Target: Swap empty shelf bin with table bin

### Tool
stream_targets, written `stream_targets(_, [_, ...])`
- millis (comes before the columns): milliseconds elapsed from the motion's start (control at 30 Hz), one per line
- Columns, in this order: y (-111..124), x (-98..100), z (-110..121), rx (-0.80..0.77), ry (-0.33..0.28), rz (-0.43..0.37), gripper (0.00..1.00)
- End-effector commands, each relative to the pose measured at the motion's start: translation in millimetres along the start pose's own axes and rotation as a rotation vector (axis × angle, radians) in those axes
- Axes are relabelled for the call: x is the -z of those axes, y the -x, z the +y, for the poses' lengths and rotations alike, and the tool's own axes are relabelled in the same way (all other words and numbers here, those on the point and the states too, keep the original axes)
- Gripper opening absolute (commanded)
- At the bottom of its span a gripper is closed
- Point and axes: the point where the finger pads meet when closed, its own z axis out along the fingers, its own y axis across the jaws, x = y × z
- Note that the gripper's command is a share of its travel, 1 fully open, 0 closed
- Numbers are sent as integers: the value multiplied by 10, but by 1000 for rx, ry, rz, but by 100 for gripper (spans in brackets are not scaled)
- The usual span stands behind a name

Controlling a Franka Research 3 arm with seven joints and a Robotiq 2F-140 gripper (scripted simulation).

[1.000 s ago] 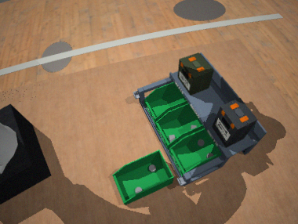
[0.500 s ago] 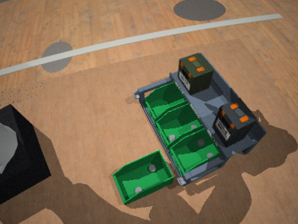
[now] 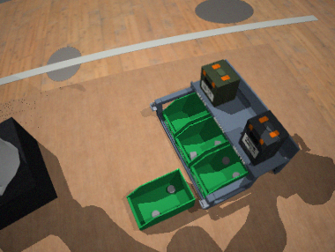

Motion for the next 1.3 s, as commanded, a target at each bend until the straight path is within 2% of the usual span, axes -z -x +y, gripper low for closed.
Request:
stream_targets(0, [-32,43,76,130,7,-17,100])
stream_targets(733, [-530,508,560,374,-23,-56,100])
stream_targets(867, [-530,508,560,374,-23,-56,100])
stream_targets(967, [-641,621,697,439,-33,-63,100])
stream_targets(1167, [-741,720,828,496,-45,-68,100])
stream_targets(1200, [-741,720,828,496,-45,-68,100])
stream_targets(1267, [-787,536,743,402,-57,-66,100])
